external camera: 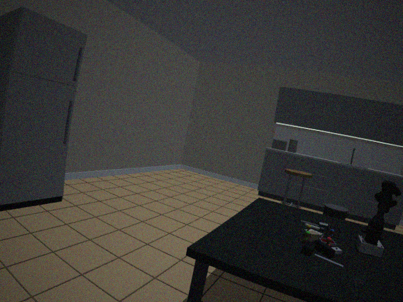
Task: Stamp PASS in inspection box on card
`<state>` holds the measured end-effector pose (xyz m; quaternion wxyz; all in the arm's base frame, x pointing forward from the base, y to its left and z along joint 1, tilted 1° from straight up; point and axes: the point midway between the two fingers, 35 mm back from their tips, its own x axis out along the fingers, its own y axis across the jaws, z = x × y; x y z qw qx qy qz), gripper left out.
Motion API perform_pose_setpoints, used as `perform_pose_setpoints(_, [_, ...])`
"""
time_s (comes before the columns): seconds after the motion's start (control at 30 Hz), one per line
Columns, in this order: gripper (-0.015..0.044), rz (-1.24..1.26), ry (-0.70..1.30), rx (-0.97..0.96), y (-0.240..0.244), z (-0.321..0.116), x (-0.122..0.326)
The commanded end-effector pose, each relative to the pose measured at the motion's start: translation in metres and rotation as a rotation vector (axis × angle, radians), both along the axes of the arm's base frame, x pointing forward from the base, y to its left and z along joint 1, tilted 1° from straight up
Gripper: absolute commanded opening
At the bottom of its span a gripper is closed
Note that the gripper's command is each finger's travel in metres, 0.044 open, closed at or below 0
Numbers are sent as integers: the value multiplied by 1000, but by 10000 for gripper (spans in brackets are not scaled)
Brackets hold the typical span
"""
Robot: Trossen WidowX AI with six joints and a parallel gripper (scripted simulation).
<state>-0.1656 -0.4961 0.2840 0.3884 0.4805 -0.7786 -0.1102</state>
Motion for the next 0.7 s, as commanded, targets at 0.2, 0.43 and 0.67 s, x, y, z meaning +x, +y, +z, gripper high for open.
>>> perform_pose_setpoints(0.2, [223, 55, 86, 130, -31, -17, 59])
perform_pose_setpoints(0.43, [223, 194, 244, 330, -59, -47, 174])
perform_pose_setpoints(0.67, [223, 308, 408, 459, -57, -69, 263])
